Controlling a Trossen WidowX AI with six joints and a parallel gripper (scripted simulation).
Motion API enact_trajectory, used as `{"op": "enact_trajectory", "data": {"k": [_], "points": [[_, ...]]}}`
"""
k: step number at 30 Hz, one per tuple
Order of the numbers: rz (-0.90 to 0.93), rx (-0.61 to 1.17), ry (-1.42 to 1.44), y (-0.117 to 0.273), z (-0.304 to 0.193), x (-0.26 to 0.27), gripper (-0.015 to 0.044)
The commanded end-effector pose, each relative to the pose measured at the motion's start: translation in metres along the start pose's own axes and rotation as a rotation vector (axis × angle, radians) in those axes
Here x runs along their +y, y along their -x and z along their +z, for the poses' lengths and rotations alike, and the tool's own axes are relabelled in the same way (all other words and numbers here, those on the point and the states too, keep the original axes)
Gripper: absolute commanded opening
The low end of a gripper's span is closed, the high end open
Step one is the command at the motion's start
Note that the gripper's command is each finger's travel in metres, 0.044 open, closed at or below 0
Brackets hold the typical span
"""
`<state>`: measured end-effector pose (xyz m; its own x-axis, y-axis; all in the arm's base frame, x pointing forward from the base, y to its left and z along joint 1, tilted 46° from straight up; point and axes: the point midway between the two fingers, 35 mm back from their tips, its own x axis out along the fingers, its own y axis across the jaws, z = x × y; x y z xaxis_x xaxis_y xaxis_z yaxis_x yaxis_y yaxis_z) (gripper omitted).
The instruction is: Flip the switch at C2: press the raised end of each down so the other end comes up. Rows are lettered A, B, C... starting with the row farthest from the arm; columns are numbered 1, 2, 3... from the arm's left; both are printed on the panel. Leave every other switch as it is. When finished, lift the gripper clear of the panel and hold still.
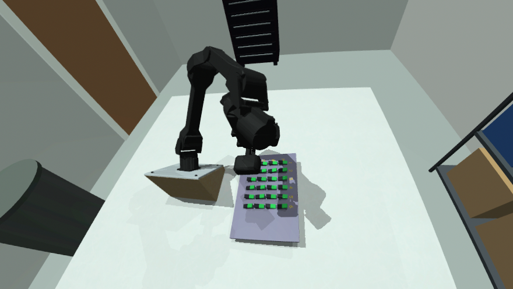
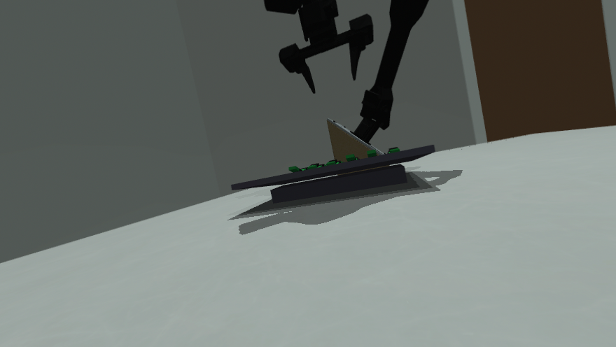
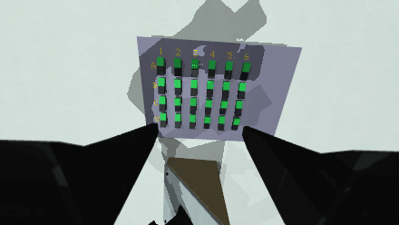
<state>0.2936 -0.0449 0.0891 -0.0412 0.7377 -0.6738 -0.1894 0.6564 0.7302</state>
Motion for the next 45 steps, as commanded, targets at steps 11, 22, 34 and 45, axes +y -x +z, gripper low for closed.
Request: {"op": "enact_trajectory", "data": {"k": [11,22,34,45], "points": [[-0.017,-0.008,-0.011,-0.09,-0.013,0.049,0.0111],[-0.015,0.017,-0.01,-0.126,-0.013,0.049,0.0],[-0.015,0.017,-0.01,-0.137,-0.013,0.049,0.0],[-0.014,0.017,-0.01,-0.15,-0.012,0.049,0.0]]}}
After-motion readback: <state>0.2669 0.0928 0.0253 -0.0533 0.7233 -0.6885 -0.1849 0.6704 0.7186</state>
